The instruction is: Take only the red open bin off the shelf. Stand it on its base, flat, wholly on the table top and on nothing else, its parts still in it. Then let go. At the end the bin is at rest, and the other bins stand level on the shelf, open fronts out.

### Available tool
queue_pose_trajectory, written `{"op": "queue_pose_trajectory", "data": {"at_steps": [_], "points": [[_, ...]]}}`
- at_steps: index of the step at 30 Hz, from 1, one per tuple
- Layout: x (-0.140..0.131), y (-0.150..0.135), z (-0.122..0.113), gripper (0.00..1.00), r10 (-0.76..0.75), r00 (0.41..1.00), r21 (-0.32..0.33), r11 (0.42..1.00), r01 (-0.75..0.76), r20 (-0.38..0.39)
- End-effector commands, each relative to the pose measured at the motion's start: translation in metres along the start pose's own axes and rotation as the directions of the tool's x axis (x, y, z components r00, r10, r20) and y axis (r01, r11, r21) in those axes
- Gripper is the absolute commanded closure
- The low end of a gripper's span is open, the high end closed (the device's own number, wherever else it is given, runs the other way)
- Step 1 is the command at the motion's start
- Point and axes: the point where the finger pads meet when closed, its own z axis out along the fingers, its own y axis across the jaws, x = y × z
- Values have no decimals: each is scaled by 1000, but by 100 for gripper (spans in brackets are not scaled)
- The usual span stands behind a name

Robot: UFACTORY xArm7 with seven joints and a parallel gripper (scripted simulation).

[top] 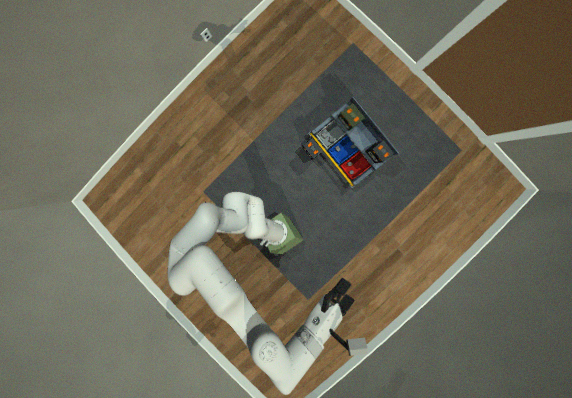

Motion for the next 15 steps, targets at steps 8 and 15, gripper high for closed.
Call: {"op": "queue_pose_trajectory", "data": {"at_steps": [8, 15], "points": [[1, -1, -1, 0, 127, 990, -155, 981, -116, 61], [1, -1, -1, 0, 160, 984, -194, 971, -143, 73]]}}
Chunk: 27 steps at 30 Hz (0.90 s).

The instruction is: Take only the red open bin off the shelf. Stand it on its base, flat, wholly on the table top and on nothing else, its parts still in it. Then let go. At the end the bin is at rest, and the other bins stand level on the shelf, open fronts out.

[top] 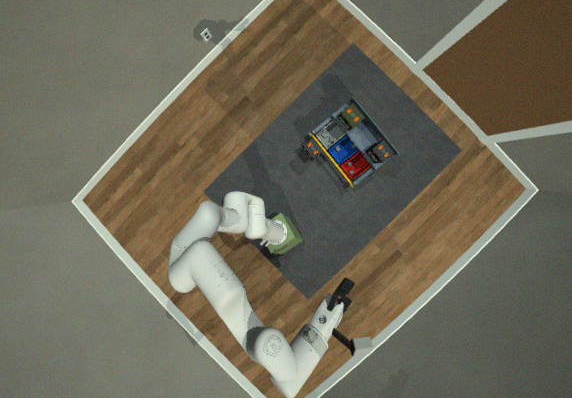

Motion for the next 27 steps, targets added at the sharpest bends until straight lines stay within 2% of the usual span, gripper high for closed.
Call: {"op": "queue_pose_trajectory", "data": {"at_steps": [1, 6, 11, 23, 27], "points": [[0, 0, -1, 0, 28, 1000, -35, 999, -27, 8], [0, 0, -1, 0, 28, 1000, -35, 999, -27, 8], [0, 0, -1, 0, 188, 979, -223, 960, -167, 76], [0, 0, -1, 0, 188, 979, -223, 960, -167, 76], [0, 0, -1, 0, 320, 942, -374, 890, -261, 105]]}}
